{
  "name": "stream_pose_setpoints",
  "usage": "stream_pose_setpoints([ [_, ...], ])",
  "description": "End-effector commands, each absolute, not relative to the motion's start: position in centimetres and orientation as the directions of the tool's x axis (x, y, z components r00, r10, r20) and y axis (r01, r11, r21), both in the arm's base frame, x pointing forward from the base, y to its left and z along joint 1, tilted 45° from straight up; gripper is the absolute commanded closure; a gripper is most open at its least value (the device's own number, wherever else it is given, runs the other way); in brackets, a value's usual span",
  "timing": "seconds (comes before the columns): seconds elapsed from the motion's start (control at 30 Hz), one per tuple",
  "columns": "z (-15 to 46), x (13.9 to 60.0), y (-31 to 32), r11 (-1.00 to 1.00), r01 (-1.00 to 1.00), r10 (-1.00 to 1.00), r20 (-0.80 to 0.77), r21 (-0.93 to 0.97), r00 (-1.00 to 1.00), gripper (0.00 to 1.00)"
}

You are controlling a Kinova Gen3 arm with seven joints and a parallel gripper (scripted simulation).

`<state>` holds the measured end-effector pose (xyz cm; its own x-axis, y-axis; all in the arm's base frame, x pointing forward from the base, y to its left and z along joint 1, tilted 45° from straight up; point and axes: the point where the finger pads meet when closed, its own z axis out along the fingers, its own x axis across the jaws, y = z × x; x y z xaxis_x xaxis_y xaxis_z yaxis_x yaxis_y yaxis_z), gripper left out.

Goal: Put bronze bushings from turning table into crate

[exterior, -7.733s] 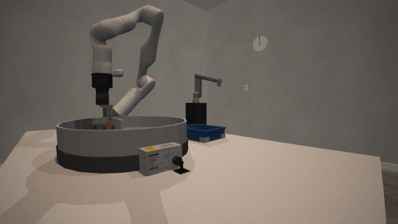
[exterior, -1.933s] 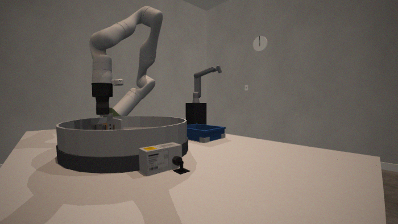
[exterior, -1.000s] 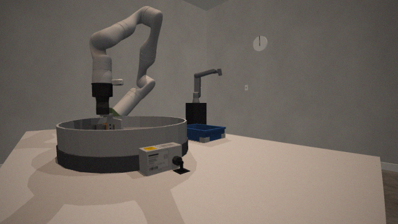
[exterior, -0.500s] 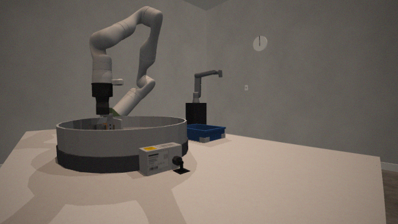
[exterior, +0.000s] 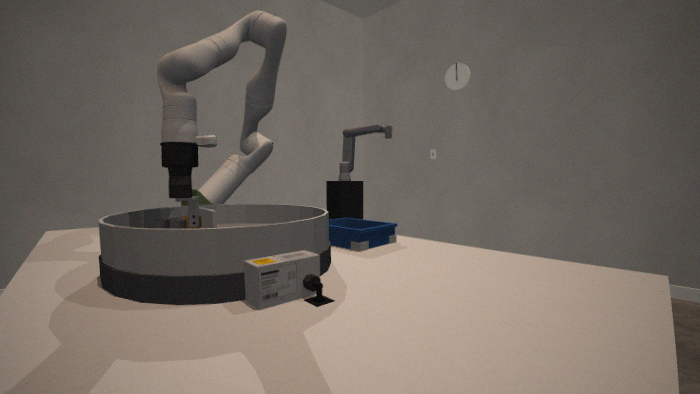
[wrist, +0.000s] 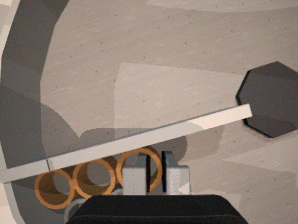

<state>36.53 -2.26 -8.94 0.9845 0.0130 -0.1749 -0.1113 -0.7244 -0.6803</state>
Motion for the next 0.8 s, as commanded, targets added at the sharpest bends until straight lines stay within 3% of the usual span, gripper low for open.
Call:
stream_pose_setpoints([
  [0.0,-8.9,36.6,-2.4,-0.725,-0.111,0.012,-0.173,-0.679,0.985,1.0],
  [0.77,-7.8,36.8,-3.4,-0.725,-0.111,0.012,-0.174,-0.68,0.985,1.0],
])
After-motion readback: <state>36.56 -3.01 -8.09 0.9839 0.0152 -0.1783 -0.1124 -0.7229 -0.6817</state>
